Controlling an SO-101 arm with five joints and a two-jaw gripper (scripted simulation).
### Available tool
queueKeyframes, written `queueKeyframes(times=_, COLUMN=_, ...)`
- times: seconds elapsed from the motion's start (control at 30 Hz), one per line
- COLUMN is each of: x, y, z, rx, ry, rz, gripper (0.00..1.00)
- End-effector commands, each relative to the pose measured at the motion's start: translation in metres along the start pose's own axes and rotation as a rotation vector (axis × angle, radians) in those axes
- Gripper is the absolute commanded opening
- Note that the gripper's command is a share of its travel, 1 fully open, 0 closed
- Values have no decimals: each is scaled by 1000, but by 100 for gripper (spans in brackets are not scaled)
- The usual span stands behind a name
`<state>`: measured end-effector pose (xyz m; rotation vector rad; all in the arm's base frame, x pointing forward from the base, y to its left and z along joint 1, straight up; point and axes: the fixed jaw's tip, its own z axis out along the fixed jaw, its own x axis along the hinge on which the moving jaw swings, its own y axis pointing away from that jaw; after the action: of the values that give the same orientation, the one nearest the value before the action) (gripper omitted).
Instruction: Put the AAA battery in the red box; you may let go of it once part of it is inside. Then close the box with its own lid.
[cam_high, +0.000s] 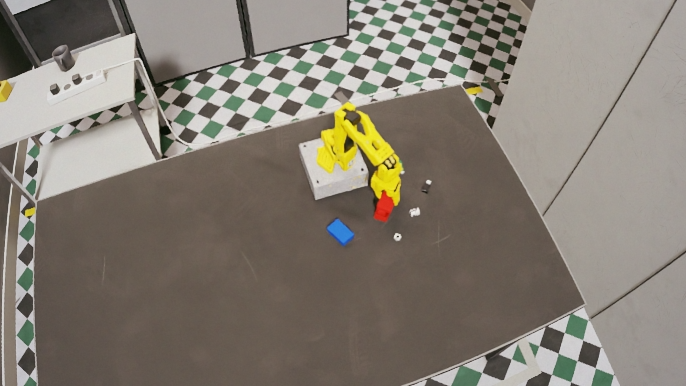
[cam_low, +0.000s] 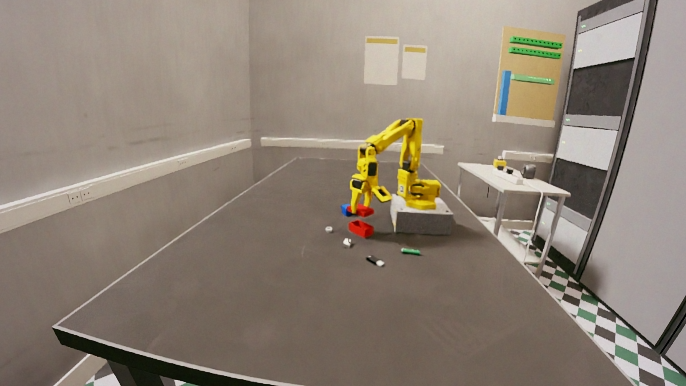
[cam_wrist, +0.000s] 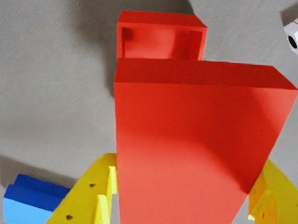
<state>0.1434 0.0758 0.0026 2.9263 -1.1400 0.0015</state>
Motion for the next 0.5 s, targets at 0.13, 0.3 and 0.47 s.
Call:
queueKeyframes(times=0.13, x=-2, y=2, z=2, rx=0, ry=-2, rz=-6, gripper=23)
queueKeyframes(times=0.3, x=-2, y=2, z=3, rx=0, ry=-2, rz=-6, gripper=23)
queueKeyframes(times=0.47, x=-1, y=3, z=2, rx=0, ry=-2, rz=-6, gripper=23)
